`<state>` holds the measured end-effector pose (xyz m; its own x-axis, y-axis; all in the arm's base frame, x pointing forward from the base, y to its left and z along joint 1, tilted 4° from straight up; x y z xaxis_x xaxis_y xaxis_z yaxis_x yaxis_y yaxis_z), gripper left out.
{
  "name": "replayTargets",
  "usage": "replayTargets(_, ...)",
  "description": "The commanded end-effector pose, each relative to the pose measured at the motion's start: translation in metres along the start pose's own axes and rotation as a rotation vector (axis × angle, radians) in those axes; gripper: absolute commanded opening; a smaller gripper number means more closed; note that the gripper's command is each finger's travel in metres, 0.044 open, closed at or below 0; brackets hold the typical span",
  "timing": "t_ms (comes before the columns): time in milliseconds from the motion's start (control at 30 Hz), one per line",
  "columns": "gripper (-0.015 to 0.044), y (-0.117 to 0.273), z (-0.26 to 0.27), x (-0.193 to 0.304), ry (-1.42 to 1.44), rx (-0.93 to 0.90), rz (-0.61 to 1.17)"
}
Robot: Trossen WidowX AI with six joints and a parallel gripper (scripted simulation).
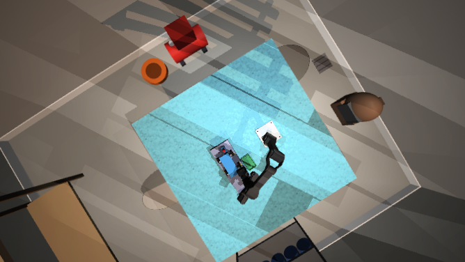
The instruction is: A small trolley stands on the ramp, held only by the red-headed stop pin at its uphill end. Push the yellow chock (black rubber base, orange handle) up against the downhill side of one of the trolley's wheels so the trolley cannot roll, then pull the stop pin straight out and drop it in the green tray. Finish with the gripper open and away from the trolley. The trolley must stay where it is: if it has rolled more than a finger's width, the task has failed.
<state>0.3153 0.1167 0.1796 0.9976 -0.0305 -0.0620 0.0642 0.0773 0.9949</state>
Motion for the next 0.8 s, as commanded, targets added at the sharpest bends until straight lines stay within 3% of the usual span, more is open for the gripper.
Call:
replayTargets(0, 0.0, 0.0, 0.004, -0.001, 0.004, -0.008, -0.003)
replayTargets(767, 0.0, 0.002, 0.013, 0.002, 0.002, 0.0, 0.001)
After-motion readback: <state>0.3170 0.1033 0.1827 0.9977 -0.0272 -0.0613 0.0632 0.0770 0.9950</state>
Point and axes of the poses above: the point midway between the two fingers, 35 mm back from their tips, its own y axis back along the fingers, its own z axis across the jaws, x = y × z, the point moved 9 cm from there along y, back along the fingers, and after that the axes turned 5 degrees about y, right-handed, at the moved point
